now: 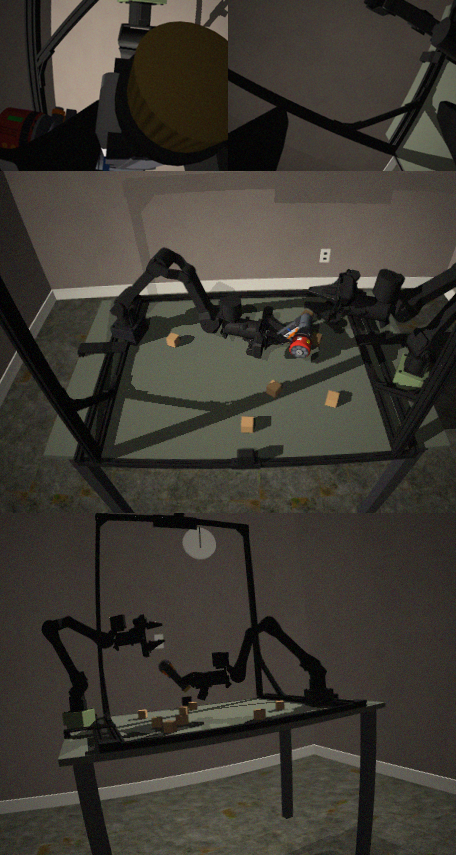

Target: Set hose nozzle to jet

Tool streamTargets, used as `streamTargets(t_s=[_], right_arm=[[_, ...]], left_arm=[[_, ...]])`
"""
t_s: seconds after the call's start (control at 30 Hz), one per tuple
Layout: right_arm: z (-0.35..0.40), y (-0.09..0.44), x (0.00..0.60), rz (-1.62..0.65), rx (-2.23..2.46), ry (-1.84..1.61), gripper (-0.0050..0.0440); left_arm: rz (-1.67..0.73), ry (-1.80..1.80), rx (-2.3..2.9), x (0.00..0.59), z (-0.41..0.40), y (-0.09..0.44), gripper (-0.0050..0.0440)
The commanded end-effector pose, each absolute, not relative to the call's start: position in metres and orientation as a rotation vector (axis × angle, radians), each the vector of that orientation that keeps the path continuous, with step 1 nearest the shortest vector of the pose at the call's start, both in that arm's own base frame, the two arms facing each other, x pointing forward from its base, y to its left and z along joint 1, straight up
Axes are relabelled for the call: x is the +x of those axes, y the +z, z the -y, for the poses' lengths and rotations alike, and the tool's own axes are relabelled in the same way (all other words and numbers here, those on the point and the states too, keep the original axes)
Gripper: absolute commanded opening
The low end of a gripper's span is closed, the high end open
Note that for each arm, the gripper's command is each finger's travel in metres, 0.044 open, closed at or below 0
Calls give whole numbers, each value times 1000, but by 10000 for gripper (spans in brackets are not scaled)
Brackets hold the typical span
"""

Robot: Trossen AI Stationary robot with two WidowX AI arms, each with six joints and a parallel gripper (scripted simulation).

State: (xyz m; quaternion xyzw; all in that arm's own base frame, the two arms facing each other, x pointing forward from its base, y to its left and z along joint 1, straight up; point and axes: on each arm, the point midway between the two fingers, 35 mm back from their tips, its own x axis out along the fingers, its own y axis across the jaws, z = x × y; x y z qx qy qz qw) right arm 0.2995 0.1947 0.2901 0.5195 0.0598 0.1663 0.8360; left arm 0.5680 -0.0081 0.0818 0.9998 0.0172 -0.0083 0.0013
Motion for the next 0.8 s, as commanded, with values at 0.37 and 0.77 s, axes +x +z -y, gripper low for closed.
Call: streamTargets(t_s=[0.37,0.77], right_arm=[[-242,257,272,-238,1269,400,400],[-272,230,242,-329,1387,429,400]], left_arm=[[-61,0,3141,568,8,86,0],[-61,0,3141,568,8,86,0]])
